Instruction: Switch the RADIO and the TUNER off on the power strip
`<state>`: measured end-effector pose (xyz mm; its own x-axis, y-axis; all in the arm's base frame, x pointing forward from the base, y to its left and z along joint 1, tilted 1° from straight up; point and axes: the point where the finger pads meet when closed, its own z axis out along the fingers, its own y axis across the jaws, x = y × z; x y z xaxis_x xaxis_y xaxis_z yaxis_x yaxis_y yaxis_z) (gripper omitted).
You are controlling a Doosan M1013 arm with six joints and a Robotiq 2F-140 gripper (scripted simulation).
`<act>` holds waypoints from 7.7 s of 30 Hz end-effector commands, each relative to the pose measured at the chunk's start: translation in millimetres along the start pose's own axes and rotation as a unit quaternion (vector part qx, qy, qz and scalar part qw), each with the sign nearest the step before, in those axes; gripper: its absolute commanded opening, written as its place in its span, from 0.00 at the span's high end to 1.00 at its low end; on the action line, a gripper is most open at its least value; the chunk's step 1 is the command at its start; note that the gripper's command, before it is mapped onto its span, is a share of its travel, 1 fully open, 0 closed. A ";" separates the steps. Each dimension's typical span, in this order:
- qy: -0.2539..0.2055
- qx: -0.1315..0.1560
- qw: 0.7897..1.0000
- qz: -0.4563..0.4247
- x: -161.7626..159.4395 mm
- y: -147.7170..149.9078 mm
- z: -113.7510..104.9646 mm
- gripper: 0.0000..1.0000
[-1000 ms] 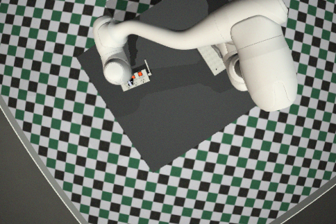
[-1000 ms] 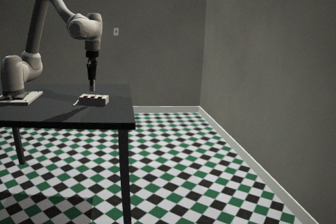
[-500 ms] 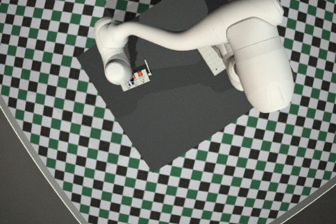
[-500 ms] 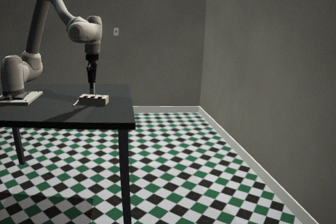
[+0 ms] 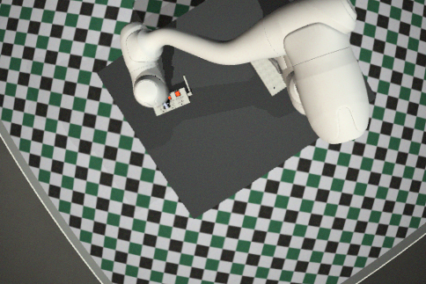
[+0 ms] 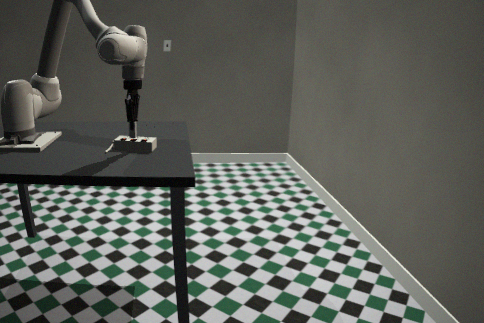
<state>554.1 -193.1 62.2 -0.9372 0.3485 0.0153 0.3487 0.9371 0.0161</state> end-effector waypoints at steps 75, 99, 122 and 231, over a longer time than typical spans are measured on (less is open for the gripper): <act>0.000 0.000 1.000 0.000 0.0 0.0 9.7 1.00; 0.000 0.000 1.000 0.000 0.0 0.0 9.8 1.00; 0.000 0.000 1.000 0.000 0.0 0.0 -29.1 1.00; 0.000 0.000 1.000 0.000 -45.8 0.0 -5.9 1.00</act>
<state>597.0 -209.2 68.8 -0.9372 0.3485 0.0154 0.3487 0.9371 0.0161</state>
